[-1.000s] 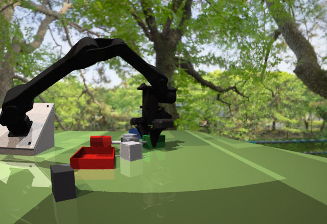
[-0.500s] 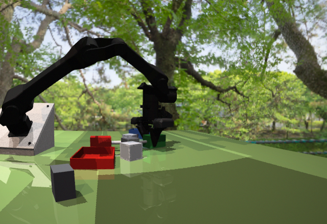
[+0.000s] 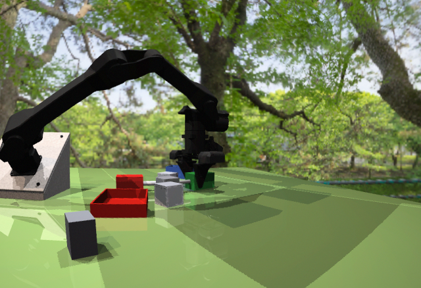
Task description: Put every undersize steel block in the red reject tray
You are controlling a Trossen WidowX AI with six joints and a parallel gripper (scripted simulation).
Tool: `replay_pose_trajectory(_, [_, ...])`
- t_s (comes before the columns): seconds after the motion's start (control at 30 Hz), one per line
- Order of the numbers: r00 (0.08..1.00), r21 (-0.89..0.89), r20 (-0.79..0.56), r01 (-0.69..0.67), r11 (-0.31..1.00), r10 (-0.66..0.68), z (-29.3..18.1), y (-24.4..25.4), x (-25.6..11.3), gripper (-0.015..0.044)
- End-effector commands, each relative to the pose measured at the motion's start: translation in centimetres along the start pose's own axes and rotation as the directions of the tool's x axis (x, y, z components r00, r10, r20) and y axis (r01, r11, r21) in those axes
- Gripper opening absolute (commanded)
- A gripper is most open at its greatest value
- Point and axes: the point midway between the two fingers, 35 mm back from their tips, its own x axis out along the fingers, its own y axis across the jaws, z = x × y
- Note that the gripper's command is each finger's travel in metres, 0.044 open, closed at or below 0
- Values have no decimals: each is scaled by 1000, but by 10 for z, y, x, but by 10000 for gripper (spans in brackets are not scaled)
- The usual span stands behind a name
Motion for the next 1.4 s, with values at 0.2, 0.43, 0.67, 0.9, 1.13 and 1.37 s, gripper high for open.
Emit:
replay_pose_trajectory(0.2, [1000, 0, 5, 6, 1000, -6, -2, 1, -1, 0])
replay_pose_trajectory(0.43, [1000, 0, 6, 6, 1000, -6, -4, 1, -1, 0])
replay_pose_trajectory(0.67, [1000, 1, 6, 6, 1000, -6, -3, 0, -2, 0])
replay_pose_trajectory(0.9, [1000, 0, 5, 6, 1000, -6, 0, 0, -2, 0])
replay_pose_trajectory(1.13, [1000, 1, 7, 6, 1000, -6, 0, -1, -2, 0])
replay_pose_trajectory(1.37, [1000, 1, 6, 6, 1000, -6, -1, 0, -2, 0])
